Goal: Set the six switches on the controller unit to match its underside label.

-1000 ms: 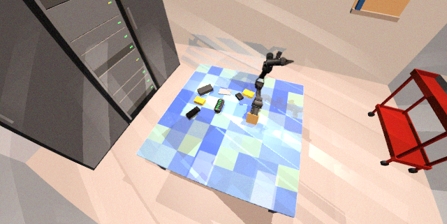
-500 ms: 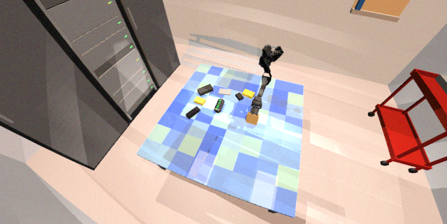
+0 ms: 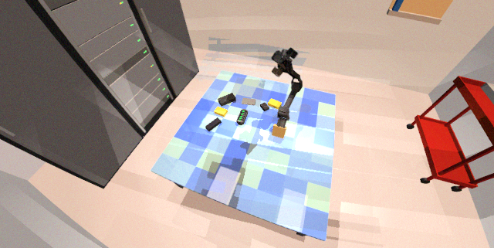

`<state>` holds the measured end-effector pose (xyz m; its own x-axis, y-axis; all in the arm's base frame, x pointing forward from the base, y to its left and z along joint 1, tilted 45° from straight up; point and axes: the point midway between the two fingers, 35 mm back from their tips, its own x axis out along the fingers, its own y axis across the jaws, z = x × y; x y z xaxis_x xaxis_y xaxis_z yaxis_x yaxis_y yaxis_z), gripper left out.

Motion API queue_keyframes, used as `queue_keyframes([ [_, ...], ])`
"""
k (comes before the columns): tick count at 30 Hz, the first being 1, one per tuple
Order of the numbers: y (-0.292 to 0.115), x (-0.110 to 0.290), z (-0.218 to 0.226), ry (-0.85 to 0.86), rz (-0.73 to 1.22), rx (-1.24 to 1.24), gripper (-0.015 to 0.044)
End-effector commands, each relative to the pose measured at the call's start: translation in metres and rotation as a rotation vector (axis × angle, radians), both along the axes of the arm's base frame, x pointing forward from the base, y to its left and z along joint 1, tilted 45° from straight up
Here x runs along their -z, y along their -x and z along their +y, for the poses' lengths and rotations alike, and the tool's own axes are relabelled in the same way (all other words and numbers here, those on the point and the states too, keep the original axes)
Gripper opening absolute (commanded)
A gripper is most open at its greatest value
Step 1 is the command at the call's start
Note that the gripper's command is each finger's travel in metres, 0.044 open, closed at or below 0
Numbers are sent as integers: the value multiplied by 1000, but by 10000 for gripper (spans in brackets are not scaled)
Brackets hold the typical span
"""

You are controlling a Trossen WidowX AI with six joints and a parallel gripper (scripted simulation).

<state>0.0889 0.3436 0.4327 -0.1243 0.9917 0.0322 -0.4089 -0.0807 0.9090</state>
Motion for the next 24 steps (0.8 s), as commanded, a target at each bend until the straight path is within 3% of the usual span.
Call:
queue_keyframes([
  [1,-53,27,12,99,122,165,0],
  [11,-195,115,-9,374,410,666,0],
  [18,-242,154,-36,487,503,847,0],
  [24,-300,213,-93,680,641,1101,0],
])
